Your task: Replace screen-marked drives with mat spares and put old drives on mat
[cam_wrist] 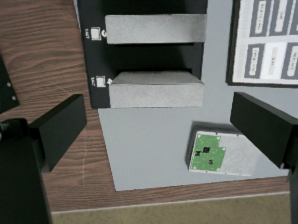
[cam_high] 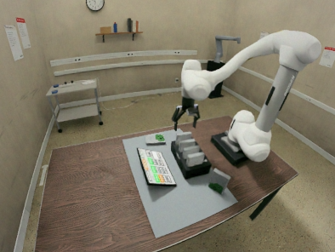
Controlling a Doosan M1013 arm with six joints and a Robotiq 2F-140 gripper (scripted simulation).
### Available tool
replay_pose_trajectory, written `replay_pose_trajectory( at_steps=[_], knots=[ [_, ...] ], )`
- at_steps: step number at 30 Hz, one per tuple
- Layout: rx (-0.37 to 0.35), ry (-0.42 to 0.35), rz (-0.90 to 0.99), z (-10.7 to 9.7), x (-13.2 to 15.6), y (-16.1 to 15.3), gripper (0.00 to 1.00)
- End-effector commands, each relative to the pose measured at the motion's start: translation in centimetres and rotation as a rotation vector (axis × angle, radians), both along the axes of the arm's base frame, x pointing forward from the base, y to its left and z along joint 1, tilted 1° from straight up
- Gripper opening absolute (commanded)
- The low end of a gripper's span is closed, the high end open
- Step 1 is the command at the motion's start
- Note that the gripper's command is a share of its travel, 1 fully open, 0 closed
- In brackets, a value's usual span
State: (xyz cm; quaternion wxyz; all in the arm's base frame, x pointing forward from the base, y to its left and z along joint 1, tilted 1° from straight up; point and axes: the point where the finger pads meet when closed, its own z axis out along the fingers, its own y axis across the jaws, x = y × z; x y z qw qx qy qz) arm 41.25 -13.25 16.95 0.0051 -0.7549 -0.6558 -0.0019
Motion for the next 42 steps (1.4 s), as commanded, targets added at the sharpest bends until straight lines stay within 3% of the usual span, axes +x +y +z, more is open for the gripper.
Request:
replay_pose_trajectory(
  at_steps=[1, 42],
  knots=[
    [0.0, -0.001, 0.0, -0.2, 0.0, 0.0, 0.89],
    [0.0, -0.001, 0.0, -1.7, 0.0, 0.0, 0.89]
  ],
)
